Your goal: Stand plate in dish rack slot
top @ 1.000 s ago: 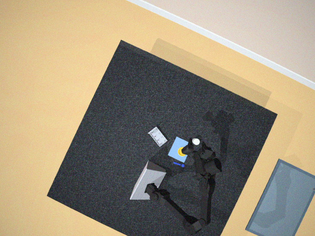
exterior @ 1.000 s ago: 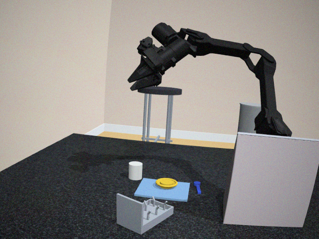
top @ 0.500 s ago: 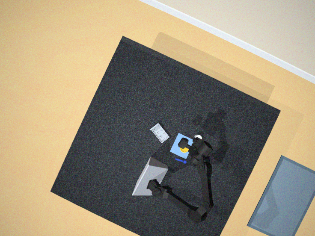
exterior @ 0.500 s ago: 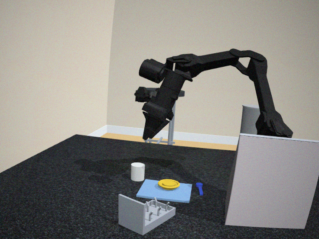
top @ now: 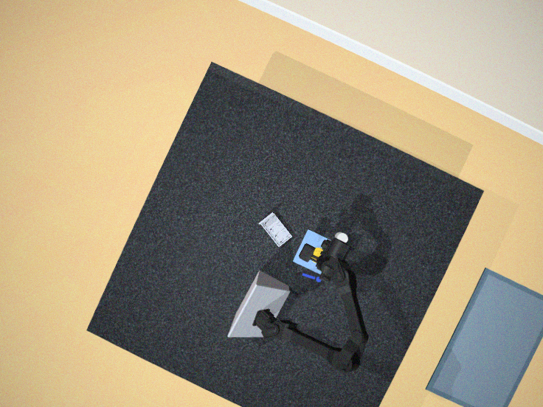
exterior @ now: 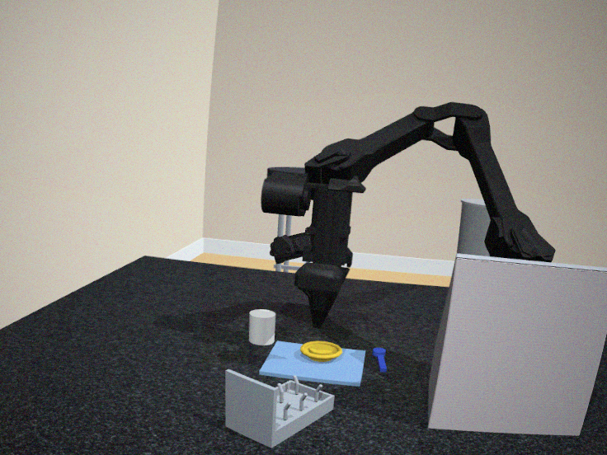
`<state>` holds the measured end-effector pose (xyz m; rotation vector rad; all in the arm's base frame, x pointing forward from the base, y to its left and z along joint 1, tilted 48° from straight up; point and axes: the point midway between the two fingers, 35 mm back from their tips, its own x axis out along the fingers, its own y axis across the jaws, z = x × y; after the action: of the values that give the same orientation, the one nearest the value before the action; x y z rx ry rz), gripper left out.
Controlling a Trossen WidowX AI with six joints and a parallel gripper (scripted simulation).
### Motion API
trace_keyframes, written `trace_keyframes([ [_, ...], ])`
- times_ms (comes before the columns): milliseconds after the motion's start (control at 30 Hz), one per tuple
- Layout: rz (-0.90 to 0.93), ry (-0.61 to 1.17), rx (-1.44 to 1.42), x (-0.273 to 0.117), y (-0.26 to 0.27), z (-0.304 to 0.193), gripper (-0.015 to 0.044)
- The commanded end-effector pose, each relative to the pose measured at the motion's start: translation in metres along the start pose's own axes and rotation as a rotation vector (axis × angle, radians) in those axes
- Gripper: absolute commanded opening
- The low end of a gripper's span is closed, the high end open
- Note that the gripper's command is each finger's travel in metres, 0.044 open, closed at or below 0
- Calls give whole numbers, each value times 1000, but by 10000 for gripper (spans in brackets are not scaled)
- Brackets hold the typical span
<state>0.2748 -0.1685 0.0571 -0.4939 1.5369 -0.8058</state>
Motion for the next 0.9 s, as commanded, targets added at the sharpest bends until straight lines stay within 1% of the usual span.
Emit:
trace_keyframes([
  [0, -13, 18, -4, 5, 2, -4, 400],
  [867, -11, 19, -4, 46, 2, -4, 400],
])
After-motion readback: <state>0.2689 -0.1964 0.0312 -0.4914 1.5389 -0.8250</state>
